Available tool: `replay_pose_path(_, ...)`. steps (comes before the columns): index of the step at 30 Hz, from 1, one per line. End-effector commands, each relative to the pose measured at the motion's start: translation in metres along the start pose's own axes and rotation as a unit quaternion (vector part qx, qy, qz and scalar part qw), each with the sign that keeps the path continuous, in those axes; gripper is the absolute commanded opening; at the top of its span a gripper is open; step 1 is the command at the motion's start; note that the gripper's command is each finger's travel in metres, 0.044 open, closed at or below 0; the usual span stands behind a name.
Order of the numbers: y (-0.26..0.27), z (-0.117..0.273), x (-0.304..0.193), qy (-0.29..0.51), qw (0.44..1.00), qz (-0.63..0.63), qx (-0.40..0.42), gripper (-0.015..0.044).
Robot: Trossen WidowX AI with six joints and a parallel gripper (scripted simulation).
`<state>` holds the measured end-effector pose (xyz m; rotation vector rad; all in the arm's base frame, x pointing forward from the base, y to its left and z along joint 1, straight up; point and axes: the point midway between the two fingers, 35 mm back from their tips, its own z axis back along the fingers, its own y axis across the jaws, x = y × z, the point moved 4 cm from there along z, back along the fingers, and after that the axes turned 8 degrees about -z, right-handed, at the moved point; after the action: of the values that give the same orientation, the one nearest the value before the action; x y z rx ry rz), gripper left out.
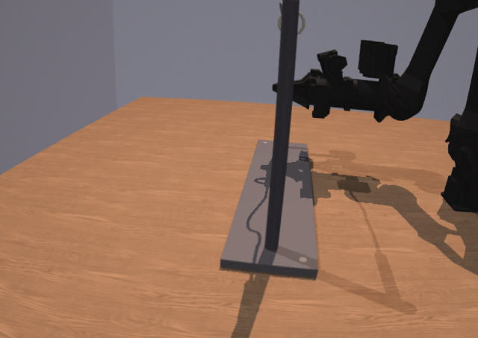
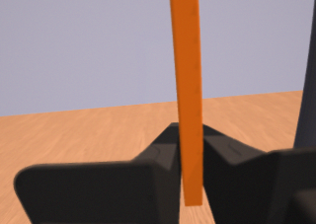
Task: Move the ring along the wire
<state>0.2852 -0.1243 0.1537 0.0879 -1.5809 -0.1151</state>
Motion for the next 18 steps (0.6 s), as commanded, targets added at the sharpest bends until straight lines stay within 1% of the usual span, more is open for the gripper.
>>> replay_pose_path(1, -0.001, 0.0, 0.001, -0.001, 1.0, 0.0, -0.001, -0.015)
replay_pose_path(18, 0.016, -0.001, -0.001, 0.0, 1.0, -0.001, -0.001, -0.015)
